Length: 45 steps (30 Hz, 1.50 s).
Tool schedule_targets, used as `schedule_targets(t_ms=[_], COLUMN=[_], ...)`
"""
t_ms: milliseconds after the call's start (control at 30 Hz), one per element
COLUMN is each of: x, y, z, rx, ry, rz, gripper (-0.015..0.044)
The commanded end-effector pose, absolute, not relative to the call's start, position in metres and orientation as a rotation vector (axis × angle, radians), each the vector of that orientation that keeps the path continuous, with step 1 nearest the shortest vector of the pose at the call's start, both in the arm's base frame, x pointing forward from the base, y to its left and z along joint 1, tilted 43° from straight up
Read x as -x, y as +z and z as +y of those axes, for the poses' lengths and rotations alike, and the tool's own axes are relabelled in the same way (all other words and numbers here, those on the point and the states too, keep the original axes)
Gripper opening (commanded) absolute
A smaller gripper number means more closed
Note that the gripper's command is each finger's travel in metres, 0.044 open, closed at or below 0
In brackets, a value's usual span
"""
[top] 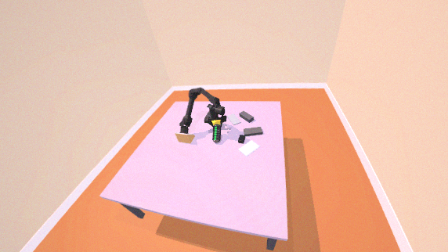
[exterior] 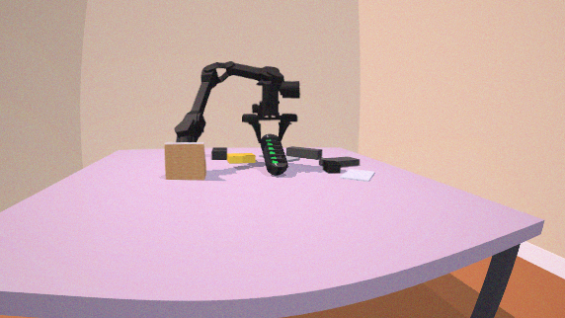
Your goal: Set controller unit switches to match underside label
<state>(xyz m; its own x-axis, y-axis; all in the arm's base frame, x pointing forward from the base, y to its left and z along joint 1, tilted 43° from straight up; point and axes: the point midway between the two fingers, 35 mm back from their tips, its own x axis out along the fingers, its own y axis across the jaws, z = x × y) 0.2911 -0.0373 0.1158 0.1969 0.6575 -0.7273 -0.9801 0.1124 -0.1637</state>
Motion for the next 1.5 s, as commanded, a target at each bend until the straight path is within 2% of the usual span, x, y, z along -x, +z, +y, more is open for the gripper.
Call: schedule_targets(t_ms=[0,1467], x=[-0.288,-0.292], y=[0.109,0.104], z=[-0.034,0.0], rx=[0.707,0.707], ry=[1.307,1.307], rz=[0.576,0.574], gripper=[0.0338,0.0338])
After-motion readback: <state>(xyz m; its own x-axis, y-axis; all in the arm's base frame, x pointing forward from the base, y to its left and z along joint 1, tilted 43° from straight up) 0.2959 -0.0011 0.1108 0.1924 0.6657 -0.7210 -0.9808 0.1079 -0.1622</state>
